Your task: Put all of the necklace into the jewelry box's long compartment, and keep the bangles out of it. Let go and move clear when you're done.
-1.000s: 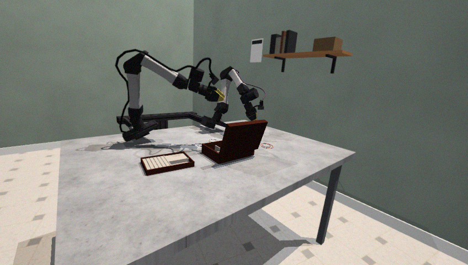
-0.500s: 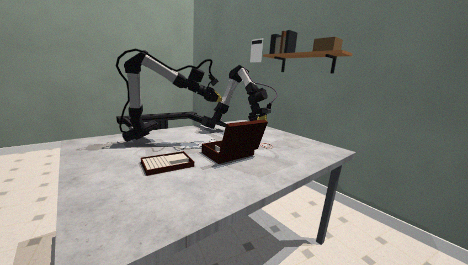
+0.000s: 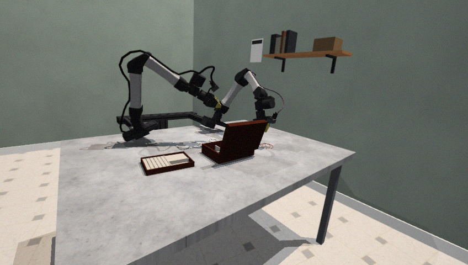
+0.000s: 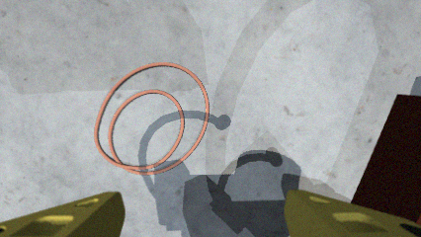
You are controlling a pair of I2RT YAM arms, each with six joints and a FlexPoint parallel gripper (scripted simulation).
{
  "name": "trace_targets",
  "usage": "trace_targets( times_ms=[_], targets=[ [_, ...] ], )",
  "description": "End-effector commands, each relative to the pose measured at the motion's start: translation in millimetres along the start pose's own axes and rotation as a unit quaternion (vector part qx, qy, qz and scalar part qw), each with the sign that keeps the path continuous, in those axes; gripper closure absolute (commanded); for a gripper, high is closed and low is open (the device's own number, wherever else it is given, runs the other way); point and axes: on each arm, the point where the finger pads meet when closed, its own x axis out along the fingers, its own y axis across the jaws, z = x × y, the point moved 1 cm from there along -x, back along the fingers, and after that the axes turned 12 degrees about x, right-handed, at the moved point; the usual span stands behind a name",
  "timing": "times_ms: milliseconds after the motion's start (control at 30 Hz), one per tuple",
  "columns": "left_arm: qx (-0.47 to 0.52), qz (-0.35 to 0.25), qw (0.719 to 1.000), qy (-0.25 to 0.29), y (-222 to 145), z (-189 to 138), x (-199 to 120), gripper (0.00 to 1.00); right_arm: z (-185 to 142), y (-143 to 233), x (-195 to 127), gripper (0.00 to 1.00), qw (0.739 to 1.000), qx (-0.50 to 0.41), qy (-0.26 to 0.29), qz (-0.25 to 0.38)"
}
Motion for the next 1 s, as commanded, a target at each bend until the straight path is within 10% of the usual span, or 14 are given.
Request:
trace_targets(
  times_ms=[0,100,967],
  targets=[
    [-0.036,-0.008,0.997,0.063,0.7,-0.4,20.6,0.44,-7.3,-8.5,7.1,0.0,1.0,0.011,0.002,-0.015],
    [-0.054,-0.01,0.994,0.092,0.9,2.8,38.9,0.74,-13.8,-10.9,11.4,0.0,1.0,0.011,0.006,-0.02],
    [-0.085,-0.008,0.987,0.133,1.0,8.6,107.0,0.74,-46.4,-18.4,36.0,0.0,1.0,-0.001,0.009,-0.023]
  ],
)
